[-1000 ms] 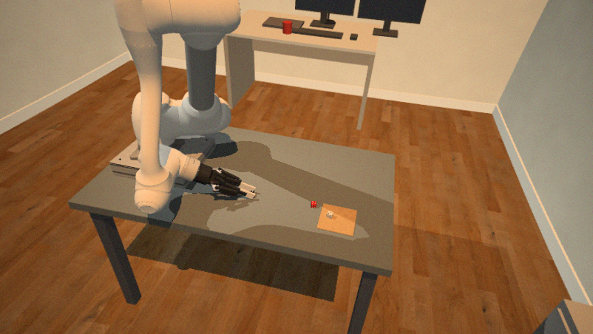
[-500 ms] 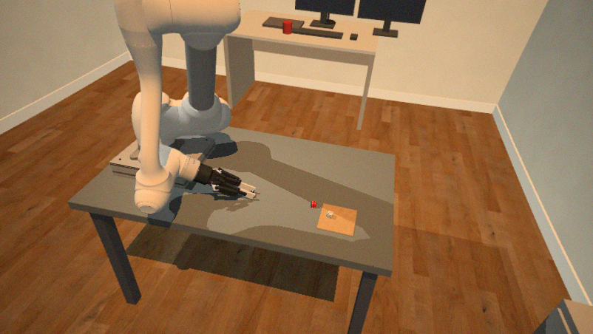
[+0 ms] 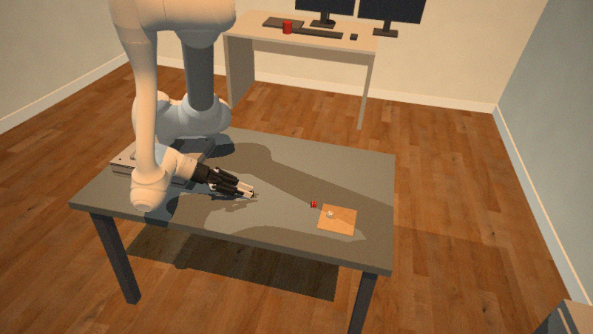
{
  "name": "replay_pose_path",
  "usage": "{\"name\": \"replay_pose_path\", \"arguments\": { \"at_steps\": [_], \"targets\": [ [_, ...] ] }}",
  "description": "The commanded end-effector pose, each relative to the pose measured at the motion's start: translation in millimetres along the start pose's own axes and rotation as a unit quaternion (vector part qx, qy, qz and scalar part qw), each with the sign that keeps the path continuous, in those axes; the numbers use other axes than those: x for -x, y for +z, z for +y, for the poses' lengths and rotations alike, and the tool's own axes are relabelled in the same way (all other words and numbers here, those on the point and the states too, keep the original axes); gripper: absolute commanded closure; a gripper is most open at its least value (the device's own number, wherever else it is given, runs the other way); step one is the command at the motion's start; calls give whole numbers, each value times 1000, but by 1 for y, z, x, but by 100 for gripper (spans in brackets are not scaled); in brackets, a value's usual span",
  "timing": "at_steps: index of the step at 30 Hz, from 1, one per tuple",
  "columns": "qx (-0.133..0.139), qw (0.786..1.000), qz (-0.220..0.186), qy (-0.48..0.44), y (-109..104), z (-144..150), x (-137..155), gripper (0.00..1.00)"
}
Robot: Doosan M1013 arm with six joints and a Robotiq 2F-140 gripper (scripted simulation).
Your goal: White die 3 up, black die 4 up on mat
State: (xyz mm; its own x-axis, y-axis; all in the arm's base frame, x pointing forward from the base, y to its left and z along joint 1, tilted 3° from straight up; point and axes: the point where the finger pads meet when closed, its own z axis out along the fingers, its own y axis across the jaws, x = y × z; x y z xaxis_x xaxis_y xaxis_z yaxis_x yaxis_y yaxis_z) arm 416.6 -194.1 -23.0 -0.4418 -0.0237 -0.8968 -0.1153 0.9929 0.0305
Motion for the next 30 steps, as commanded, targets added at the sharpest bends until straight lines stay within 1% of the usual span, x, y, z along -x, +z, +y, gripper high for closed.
{"name": "replay_pose_path", "arguments": {
  "at_steps": [1,6,8,12,19,23,25,30],
  "targets": [
    [3,1000,1,2,-14,4,-1,71],
    [3,1000,1,2,-31,4,0,71],
    [3,1000,1,2,-31,4,0,71],
    [3,1000,1,2,-37,4,0,71],
    [3,1000,1,2,-39,4,1,71],
    [3,1000,1,2,-44,4,11,71],
    [3,1000,1,2,-44,4,11,71],
    [3,1000,1,2,-54,4,30,71]
  ]
}}
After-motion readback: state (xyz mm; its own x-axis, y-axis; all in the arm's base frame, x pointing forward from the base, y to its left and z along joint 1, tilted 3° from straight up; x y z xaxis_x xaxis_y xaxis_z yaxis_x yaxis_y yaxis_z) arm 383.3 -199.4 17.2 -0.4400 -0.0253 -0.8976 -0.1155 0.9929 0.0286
